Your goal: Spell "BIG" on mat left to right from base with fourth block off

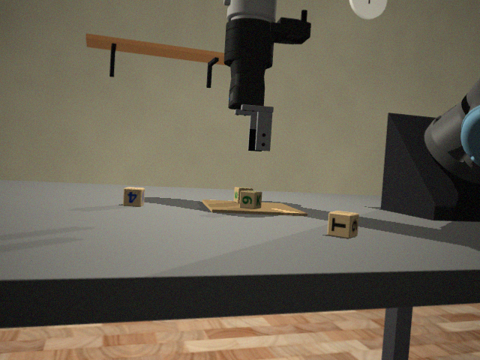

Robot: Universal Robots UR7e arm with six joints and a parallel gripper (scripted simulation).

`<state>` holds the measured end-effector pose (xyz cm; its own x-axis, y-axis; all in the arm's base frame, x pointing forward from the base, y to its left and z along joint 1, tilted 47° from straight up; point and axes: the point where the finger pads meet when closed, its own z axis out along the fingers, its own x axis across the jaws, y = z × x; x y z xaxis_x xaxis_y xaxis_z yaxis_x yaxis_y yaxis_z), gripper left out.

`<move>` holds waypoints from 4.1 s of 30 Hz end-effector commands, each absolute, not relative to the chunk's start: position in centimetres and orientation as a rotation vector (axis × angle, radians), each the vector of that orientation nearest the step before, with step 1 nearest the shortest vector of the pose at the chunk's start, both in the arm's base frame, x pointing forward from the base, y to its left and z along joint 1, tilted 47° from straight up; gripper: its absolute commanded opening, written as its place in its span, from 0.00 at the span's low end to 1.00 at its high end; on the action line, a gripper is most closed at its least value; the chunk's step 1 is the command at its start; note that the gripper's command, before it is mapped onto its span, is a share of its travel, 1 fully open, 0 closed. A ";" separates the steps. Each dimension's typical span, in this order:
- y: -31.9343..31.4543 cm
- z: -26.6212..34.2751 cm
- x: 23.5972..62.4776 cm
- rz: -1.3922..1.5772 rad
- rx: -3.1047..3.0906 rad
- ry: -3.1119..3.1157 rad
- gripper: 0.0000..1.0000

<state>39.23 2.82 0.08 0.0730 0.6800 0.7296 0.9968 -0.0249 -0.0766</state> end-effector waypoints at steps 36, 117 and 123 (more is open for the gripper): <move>4.4 1.7 40.7 -0.398 -2.128 -1.008 1.00; 7.5 -1.0 40.3 -0.392 -2.125 -1.001 1.00; 8.0 -1.5 40.3 -0.392 -2.125 -1.001 1.00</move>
<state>40.37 7.49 -1.08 0.6473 0.5344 0.5436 0.7614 -0.4203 -0.4936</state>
